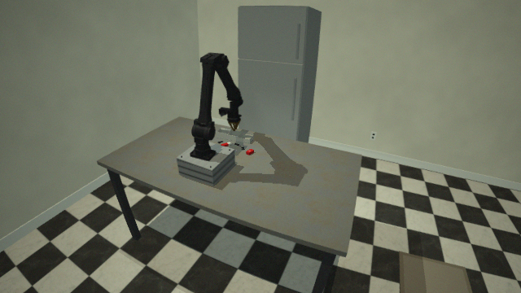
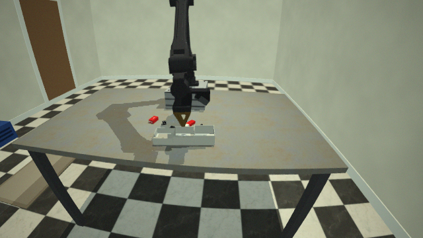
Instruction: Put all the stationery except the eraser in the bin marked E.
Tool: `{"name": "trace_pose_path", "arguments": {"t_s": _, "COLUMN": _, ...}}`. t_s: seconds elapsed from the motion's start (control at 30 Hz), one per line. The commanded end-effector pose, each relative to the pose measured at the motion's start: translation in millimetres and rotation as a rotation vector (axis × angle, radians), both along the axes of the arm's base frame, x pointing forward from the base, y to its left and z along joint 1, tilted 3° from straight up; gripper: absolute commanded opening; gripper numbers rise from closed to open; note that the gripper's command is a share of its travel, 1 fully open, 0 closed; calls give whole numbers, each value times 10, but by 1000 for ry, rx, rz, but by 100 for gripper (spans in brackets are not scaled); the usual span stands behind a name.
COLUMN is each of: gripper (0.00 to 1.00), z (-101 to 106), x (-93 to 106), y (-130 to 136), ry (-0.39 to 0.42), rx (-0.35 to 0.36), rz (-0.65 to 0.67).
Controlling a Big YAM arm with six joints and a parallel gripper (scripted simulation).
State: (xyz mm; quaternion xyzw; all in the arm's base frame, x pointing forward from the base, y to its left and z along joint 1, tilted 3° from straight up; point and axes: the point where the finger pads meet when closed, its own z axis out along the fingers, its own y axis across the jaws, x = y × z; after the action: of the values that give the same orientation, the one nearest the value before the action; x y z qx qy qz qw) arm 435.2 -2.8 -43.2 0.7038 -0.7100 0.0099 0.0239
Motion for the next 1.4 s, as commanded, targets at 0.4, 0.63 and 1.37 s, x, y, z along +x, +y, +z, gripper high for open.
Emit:
{"name": "trace_pose_path", "arguments": {"t_s": 0.4, "gripper": 100, "z": 721, "x": 264, "y": 89, "ry": -67, "rx": 8, "rz": -2}}
{"name": "trace_pose_path", "arguments": {"t_s": 0.63, "gripper": 100, "z": 1017, "x": 262, "y": 92, "ry": -69, "rx": 8, "rz": -4}}
{"name": "trace_pose_path", "arguments": {"t_s": 1.37, "gripper": 100, "z": 1729, "x": 243, "y": 117, "ry": -64, "rx": 9, "rz": -6}}
